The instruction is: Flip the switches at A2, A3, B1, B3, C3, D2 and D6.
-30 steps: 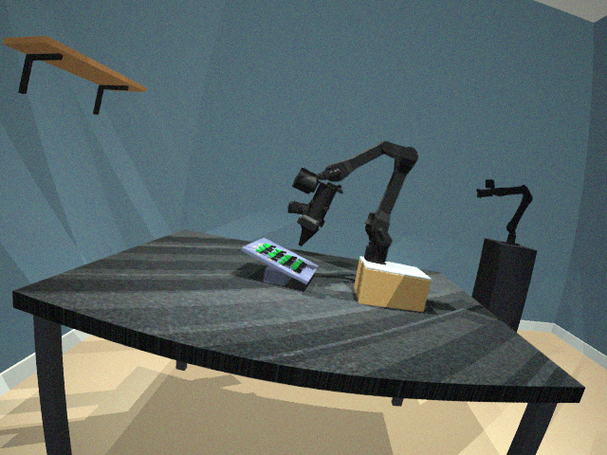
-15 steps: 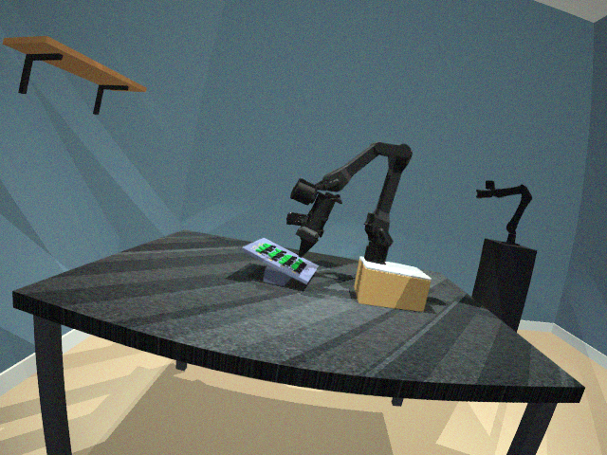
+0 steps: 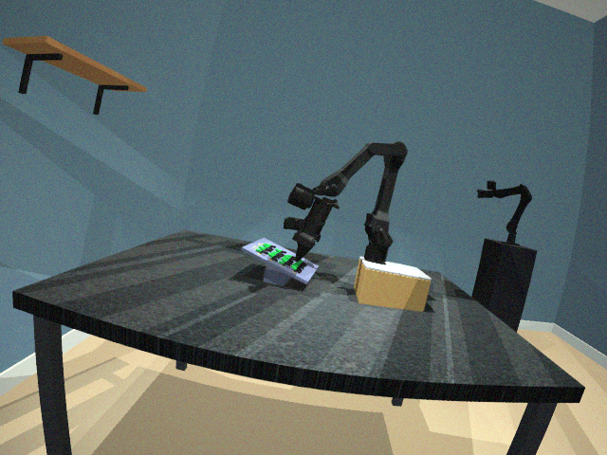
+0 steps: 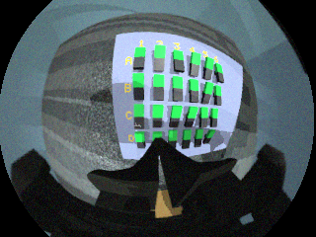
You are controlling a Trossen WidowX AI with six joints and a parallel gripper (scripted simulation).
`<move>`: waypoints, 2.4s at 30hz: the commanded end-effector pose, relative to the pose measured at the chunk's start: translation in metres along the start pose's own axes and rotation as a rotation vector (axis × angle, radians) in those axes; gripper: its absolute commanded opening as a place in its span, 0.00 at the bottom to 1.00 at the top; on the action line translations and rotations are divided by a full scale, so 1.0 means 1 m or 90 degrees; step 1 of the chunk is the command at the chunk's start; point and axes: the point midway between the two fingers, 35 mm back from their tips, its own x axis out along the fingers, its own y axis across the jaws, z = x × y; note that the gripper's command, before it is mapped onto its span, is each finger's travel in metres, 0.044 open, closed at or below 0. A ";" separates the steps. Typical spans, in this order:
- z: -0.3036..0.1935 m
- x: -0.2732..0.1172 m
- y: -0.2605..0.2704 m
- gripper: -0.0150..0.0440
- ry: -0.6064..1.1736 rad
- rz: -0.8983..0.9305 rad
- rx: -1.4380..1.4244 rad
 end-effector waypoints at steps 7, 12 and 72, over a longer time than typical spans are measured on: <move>-0.002 0.009 0.000 0.25 0.006 0.000 -0.003; -0.002 0.009 0.000 0.25 0.006 0.000 -0.003; -0.002 0.015 0.000 0.25 0.006 0.000 -0.003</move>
